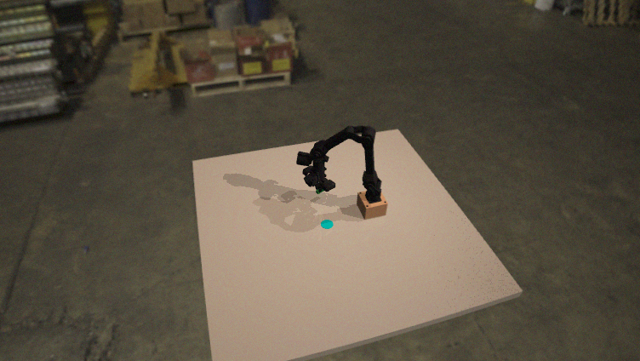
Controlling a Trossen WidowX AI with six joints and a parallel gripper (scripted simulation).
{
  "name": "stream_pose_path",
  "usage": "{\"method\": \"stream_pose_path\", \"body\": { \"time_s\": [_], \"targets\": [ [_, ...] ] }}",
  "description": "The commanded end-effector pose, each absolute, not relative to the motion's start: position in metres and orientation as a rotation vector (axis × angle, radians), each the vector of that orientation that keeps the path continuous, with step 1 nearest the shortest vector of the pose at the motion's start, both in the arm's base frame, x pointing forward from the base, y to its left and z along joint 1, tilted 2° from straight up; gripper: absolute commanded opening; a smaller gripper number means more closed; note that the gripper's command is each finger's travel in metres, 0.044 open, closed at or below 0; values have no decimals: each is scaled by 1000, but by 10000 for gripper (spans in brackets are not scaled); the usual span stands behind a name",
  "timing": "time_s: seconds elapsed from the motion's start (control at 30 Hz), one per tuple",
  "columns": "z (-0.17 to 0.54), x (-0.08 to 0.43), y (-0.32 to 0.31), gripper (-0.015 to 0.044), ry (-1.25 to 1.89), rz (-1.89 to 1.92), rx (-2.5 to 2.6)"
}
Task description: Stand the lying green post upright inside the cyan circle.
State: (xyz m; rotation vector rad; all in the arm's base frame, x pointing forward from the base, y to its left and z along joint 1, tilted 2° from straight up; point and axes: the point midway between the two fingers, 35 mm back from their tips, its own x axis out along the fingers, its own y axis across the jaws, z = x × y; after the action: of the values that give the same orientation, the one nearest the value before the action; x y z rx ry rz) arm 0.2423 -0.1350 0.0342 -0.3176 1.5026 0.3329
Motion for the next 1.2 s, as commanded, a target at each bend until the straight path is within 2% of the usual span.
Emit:
{"method": "stream_pose_path", "body": {
  "time_s": [0.0,0.6,1.17],
  "targets": [
    [54,244,-136,23,1487,327,-327],
    [90,237,-132,23,1487,331,-331],
    [98,252,-78,23,1470,420,-419]
  ]
}}
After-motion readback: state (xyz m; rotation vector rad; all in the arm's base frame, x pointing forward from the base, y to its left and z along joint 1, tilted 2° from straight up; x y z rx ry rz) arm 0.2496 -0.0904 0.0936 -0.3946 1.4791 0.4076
